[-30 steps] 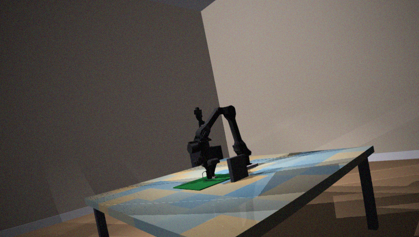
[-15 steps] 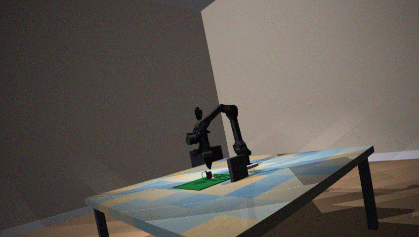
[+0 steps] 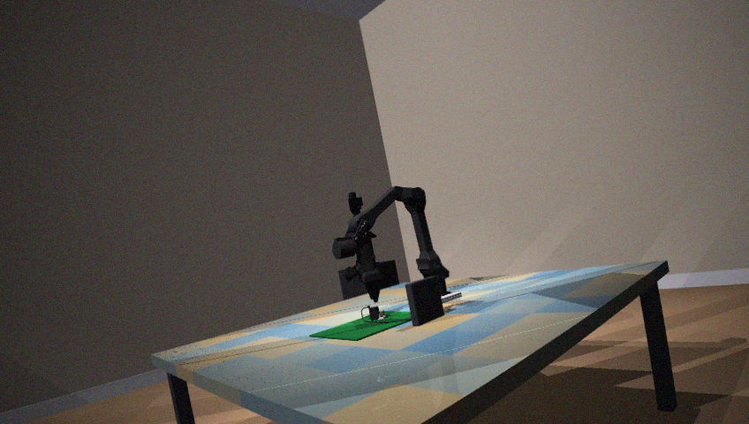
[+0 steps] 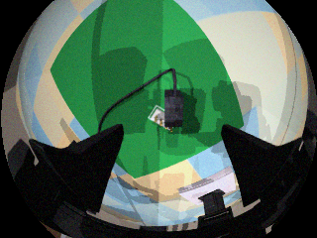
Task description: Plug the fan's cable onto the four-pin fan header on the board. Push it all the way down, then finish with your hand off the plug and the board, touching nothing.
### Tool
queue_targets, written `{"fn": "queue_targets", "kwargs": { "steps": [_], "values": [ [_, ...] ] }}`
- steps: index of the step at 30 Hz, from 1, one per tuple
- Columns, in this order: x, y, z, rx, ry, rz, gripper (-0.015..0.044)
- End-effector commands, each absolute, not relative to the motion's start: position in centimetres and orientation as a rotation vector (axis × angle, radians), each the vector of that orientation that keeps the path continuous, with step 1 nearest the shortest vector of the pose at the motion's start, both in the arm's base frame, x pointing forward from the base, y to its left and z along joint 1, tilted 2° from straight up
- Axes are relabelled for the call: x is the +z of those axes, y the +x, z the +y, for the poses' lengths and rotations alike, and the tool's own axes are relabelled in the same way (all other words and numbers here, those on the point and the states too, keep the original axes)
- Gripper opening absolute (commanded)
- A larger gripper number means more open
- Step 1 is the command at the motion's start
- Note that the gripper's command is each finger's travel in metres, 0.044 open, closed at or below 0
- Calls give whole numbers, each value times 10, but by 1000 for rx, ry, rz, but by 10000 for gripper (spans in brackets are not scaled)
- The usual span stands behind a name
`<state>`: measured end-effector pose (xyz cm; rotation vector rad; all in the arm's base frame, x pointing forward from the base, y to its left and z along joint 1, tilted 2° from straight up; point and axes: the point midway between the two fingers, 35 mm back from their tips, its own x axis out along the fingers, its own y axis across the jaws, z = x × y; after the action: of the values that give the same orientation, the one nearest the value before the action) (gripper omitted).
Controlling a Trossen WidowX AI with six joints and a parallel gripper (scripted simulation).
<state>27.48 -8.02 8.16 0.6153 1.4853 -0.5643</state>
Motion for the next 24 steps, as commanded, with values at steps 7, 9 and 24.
{"fn": "queue_targets", "kwargs": {
  "steps": [7, 9, 24],
  "values": [
    [68, 276, -80, -566, 612, 1485, 440],
    [65, 276, -80, -566, 612, 1485, 440],
    [41, 275, -80, -562, 608, 1486, 440]
  ]
}}
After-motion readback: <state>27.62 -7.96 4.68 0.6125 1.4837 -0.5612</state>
